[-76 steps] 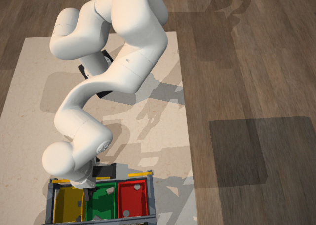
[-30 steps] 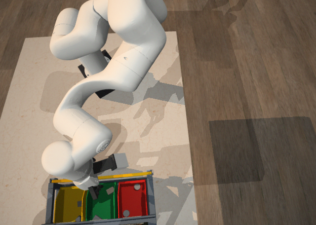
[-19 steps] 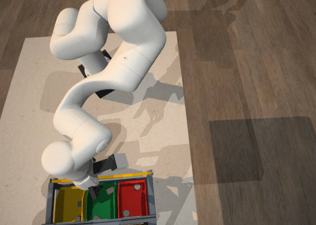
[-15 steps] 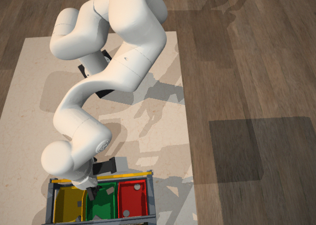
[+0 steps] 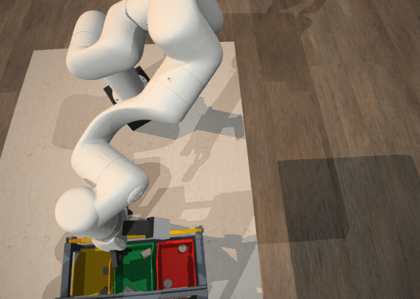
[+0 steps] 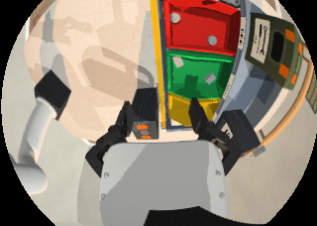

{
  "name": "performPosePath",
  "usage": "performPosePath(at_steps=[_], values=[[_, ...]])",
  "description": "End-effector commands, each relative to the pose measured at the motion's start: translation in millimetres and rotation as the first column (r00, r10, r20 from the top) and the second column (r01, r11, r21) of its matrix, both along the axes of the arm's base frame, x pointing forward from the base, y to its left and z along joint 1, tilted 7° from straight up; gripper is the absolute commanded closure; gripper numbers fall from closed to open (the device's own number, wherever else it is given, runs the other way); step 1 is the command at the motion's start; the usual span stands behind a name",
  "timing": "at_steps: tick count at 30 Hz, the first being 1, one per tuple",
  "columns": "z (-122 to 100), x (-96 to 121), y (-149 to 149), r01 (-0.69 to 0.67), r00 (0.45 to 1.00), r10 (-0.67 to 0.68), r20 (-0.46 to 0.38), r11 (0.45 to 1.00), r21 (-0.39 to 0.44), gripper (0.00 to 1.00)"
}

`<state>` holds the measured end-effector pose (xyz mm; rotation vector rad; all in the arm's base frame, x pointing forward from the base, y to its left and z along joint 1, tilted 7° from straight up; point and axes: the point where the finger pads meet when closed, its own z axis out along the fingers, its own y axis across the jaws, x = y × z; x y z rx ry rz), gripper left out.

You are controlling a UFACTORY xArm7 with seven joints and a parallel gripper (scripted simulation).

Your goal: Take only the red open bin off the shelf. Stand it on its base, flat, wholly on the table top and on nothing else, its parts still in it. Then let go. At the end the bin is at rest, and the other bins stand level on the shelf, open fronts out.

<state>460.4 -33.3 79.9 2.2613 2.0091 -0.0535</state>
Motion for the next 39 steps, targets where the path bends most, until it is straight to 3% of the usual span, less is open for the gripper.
performPosePath(at_steps=[1, 12, 17, 29, 34, 39], values=[[1.7, 1.0, -0.1, 0.196, 0.98, -0.197, 0.024, 0.98, 0.011, 0.0], [1.7, 1.0, -0.1, 0.196, 0.98, -0.197, 0.024, 0.98, 0.011, 0.0], [1.8, 1.0, -0.1, 0.433, 0.9, -0.434, 0.047, 0.901, 0.034, 0.0], [1.8, 1.0, -0.1, 0.433, 0.9, -0.434, 0.047, 0.901, 0.034, 0.0], [1.8, 0.9, -0.1, 0.641, 0.763, -0.644, 0.063, 0.765, 0.061, 0.0], [1.8, 0.9, -0.1, 0.641, 0.763, -0.644, 0.063, 0.765, 0.061, 0.0]])
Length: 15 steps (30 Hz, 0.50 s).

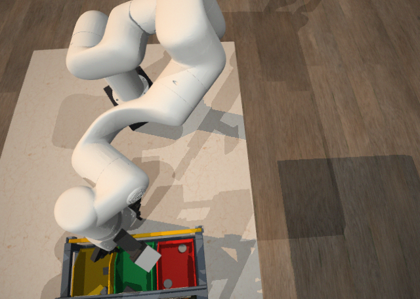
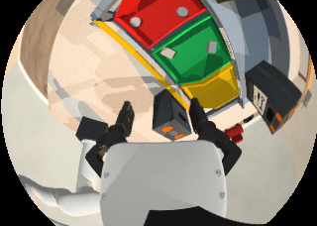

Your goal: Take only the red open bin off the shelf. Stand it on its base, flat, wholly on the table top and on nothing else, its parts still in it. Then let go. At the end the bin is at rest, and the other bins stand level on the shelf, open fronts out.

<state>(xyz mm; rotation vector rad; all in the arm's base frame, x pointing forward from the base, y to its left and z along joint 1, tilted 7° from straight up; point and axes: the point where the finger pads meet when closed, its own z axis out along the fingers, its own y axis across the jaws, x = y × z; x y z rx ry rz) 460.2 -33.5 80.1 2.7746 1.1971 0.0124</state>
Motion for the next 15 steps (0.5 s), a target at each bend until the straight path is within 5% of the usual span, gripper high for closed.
performPosePath(at_steps=[1, 7, 12, 15], values=[[1.7, 1.1, 0.1, 0.066, 0.998, -0.066, 0.007, 0.998, -0.001, 0.0], [1.7, 1.1, 0.1, 0.066, 0.998, -0.066, 0.007, 0.998, -0.001, 0.0], [1.7, 1.1, 0.1, 0.311, 0.95, -0.311, 0.032, 0.95, 0.018, 0.0], [1.7, 1.1, 0.1, 0.311, 0.95, -0.311, 0.032, 0.95, 0.018, 0.0]])
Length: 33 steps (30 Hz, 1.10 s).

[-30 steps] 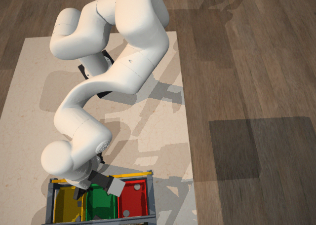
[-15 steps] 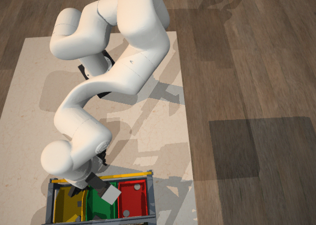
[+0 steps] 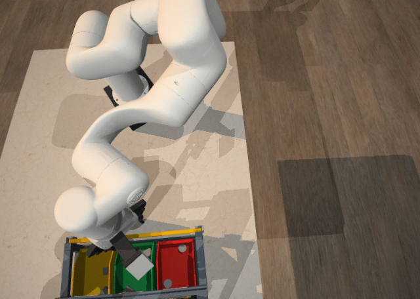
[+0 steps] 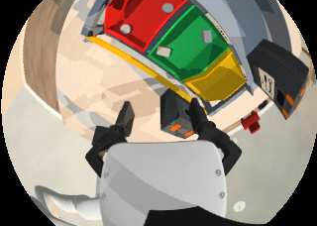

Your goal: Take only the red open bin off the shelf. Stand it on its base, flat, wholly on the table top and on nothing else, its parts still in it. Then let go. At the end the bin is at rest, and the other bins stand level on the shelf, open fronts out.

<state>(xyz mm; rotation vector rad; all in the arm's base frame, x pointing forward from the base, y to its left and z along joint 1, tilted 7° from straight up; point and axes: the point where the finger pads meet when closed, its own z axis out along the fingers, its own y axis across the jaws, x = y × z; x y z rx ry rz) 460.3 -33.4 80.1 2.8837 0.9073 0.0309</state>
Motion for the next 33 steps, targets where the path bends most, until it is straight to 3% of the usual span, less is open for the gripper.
performPosePath(at_steps=[1, 9, 14, 26, 31, 33], values=[[1.7, 1.0, 0.0, 0.112, 0.994, -0.112, 0.013, 0.994, 0.002, 0.0], [1.7, 1.0, 0.0, 0.112, 0.994, -0.112, 0.013, 0.994, 0.002, 0.0], [1.7, 1.0, 0.0, 0.355, 0.934, -0.356, 0.036, 0.935, 0.022, 0.0], [1.7, 1.0, 0.0, 0.355, 0.934, -0.356, 0.036, 0.935, 0.022, 0.0], [1.7, 1.0, 0.1, 0.575, 0.815, -0.577, 0.054, 0.817, 0.046, 0.0], [1.7, 1.0, 0.1, 0.575, 0.815, -0.577, 0.054, 0.817, 0.046, 0.0]])
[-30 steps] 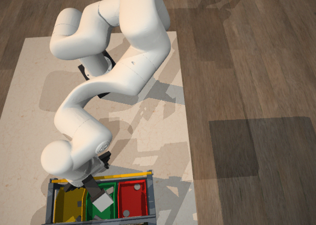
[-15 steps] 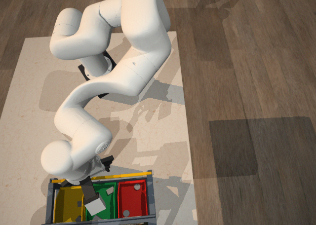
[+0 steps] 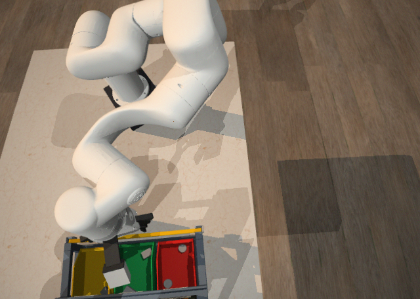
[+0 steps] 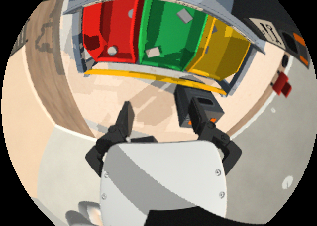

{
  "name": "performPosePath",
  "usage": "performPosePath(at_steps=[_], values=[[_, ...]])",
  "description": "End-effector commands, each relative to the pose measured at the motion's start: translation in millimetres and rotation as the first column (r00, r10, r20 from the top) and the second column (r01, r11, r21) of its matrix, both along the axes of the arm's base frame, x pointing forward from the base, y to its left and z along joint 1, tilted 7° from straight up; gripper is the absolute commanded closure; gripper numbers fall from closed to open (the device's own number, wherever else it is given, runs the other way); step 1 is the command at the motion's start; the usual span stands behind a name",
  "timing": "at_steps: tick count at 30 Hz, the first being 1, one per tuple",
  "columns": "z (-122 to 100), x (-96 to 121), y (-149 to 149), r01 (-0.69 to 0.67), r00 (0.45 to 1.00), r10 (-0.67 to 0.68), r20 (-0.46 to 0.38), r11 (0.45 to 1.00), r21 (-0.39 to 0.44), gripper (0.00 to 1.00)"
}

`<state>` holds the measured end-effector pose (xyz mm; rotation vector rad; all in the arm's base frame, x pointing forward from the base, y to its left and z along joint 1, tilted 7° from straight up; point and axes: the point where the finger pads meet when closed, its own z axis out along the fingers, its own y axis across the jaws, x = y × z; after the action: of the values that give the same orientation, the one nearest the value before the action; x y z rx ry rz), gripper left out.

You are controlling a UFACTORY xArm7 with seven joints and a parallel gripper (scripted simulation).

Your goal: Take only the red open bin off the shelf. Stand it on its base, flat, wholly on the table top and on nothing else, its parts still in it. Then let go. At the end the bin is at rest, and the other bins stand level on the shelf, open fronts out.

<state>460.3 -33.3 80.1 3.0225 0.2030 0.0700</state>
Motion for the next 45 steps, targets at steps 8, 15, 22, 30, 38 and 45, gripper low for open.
performPosePath(at_steps=[8, 15, 22, 30, 38, 45], values=[[1.7, 1.0, 0.0, 0.141, 0.99, -0.141, 0.016, 0.99, 0.005, 0.0], [1.7, 1.0, 0.0, 0.234, 0.972, -0.234, 0.024, 0.972, 0.011, 0.0], [1.7, 1.0, 0.0, 0.234, 0.972, -0.234, 0.024, 0.972, 0.011, 0.0], [1.7, 1.0, 0.0, 0.379, 0.924, -0.38, 0.038, 0.925, 0.024, 0.0], [1.7, 1.0, 0.0, 0.472, 0.88, -0.473, 0.047, 0.881, 0.034, 0.0], [1.7, 1.0, 0.1, 0.51, 0.858, -0.511, 0.05, 0.859, 0.04, 0.0]])
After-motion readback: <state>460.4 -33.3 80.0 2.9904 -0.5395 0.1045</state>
